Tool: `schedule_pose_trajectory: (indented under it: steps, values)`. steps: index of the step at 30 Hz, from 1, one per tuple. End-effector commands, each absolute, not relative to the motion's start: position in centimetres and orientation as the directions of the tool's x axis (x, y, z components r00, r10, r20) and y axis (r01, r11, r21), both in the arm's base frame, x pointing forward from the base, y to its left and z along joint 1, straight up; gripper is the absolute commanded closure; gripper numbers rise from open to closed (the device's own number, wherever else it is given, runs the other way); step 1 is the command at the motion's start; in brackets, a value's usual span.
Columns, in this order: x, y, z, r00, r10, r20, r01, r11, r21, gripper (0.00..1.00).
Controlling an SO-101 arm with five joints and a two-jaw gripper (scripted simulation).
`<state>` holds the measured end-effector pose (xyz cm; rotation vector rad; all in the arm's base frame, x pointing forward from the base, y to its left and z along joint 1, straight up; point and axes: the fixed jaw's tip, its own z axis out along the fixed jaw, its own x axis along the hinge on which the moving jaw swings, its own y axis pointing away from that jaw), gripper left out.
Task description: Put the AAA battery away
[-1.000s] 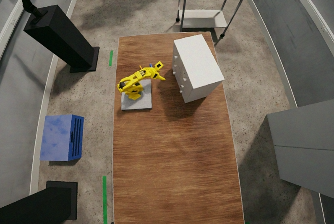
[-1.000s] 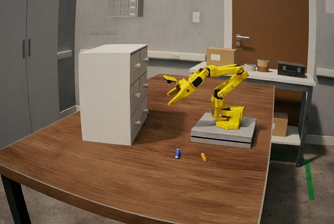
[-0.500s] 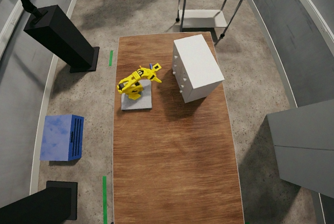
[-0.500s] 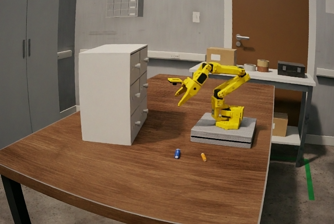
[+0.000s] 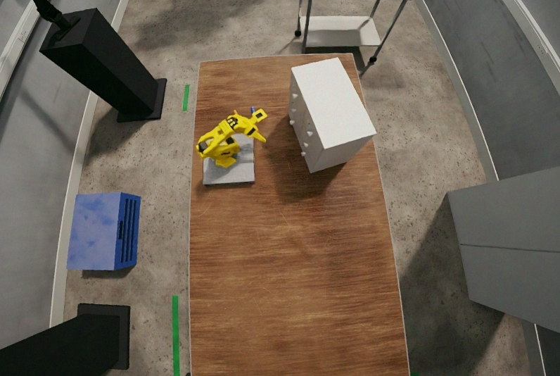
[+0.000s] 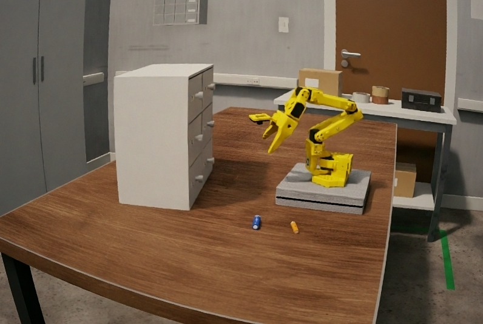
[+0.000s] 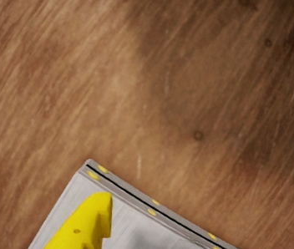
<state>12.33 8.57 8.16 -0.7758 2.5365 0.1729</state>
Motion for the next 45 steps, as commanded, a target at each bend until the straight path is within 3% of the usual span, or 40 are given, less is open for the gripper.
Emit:
schedule_pose_trajectory:
  steps: [1, 16, 31, 45]
  values:
    - [12.4, 8.5, 8.5, -0.719, -0.490, -0.494, -0.552, 0.833, -0.022, 0.50]
    - [12.4, 8.5, 8.5, -0.719, -0.490, -0.494, -0.552, 0.833, -0.022, 0.50]
    - [17.1, 11.6, 12.6, -0.516, -0.338, -0.787, -0.538, 0.843, -0.010, 0.60]
    - [19.6, 13.5, 16.9, -0.300, -0.176, -0.938, -0.537, 0.844, 0.013, 0.67]
